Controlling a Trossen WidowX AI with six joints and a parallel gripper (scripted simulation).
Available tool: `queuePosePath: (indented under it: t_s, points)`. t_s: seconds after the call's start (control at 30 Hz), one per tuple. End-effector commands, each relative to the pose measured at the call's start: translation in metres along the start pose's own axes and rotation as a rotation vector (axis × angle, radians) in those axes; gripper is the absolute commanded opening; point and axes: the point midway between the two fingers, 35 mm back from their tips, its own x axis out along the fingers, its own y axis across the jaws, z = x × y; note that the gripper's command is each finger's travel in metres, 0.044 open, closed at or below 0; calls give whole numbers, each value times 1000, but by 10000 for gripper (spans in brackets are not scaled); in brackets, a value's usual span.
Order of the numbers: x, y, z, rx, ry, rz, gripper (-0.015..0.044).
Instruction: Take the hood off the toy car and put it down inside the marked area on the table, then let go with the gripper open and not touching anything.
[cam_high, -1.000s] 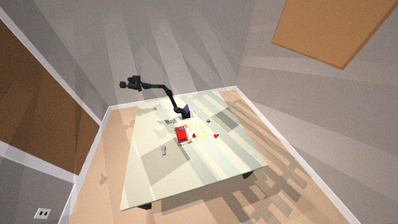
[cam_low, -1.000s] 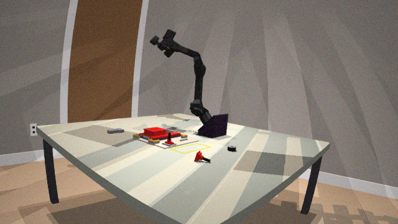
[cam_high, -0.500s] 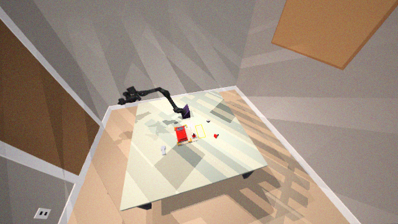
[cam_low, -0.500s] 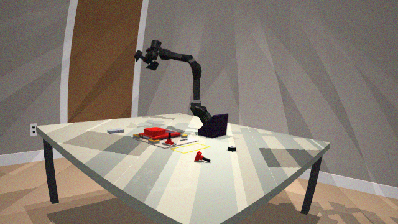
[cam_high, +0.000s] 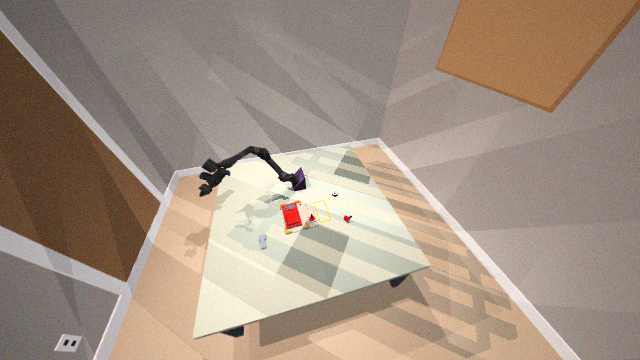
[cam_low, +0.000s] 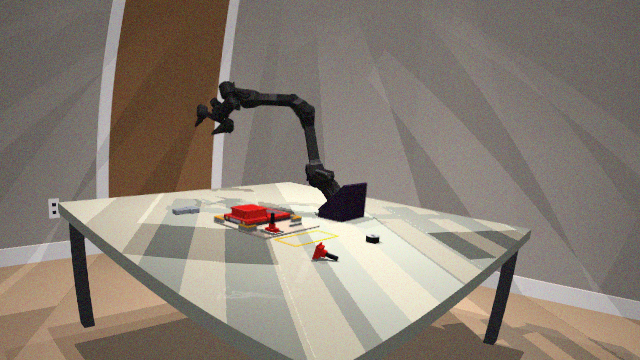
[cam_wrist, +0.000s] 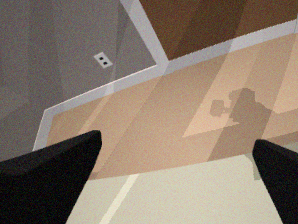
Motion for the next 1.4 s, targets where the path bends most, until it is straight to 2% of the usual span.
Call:
queuePosePath:
  t_s: [0.0, 0.27, 0.57, 0.87, 1.03, 1.3, 1.37]
  points:
    - [3, 16, -25, -89, 60, 47, 440]
    - [1, 62, -136, -307, 330, 139, 440]
    - [-44, 93, -256, -627, 587, 267, 440]
    - [-119, 96, -359, -993, 817, 380, 440]
    - [-175, 87, -409, -1221, 914, 443, 440]
    - [-257, 46, -460, -1691, 979, 507, 440]
    - [-268, 37, -464, -1775, 976, 512, 440]
